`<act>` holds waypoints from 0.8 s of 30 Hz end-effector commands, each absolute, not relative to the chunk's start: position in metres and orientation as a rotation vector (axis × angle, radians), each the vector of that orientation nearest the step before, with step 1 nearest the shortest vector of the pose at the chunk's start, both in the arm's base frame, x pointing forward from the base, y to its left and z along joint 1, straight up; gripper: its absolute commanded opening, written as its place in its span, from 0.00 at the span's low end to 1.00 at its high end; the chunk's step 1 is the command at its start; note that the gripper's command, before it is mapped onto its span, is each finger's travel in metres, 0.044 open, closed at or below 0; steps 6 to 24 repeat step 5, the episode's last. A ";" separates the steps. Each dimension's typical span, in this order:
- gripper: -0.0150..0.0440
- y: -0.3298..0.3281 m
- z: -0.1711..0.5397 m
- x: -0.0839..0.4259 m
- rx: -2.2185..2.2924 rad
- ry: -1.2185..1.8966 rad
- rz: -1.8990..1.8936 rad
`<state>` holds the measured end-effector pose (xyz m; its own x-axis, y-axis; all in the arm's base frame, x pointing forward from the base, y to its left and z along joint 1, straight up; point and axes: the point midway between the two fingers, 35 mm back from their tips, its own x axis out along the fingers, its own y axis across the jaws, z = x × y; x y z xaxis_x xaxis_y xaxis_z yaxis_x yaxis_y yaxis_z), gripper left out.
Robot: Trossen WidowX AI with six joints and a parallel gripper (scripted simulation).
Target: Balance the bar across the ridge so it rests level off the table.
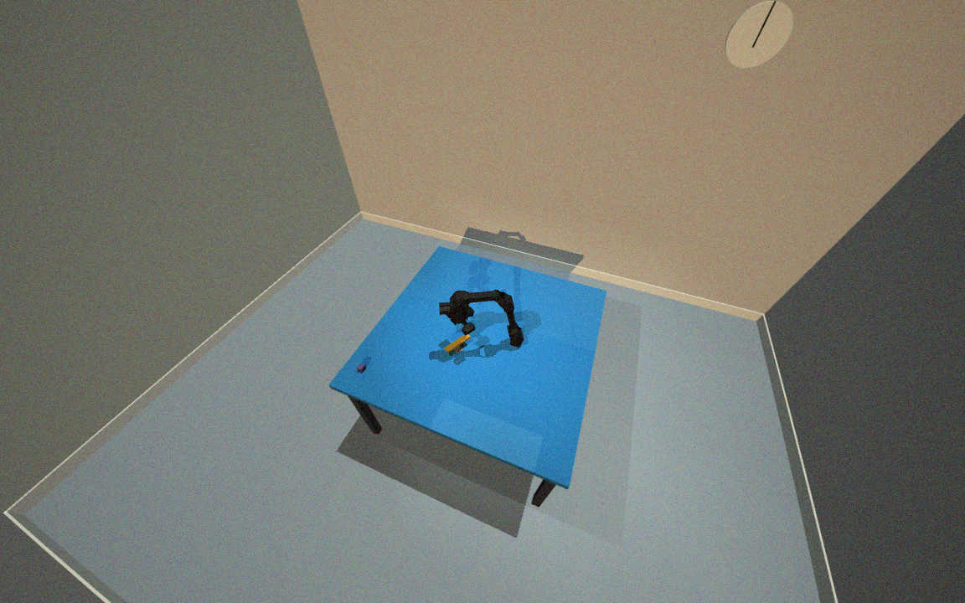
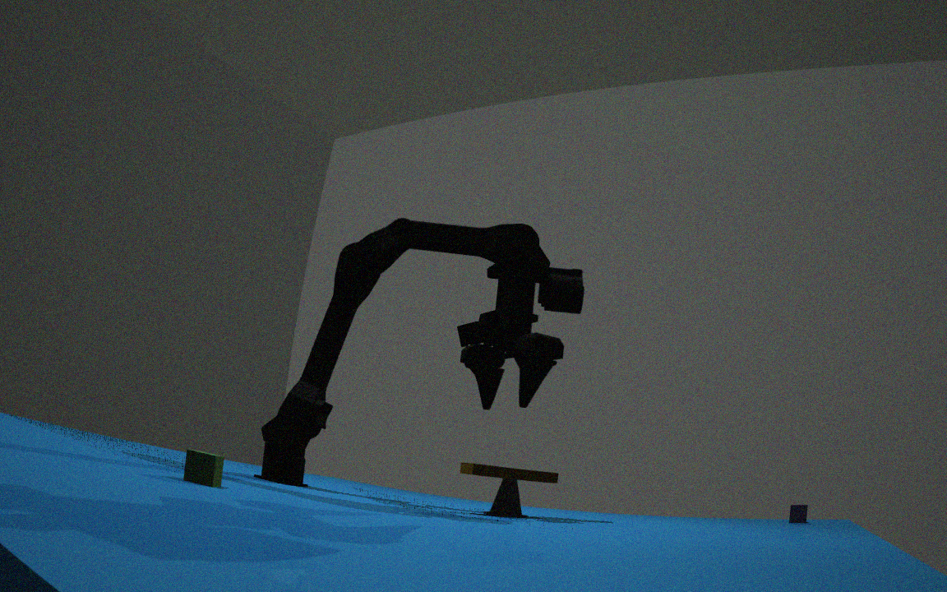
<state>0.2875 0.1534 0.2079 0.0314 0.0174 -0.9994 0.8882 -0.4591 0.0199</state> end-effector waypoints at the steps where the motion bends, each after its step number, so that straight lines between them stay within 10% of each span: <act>1: 1.00 0.153 0.208 0.287 1.581 0.942 -1.520; 24: 1.00 0.153 0.208 0.287 1.581 0.942 -1.520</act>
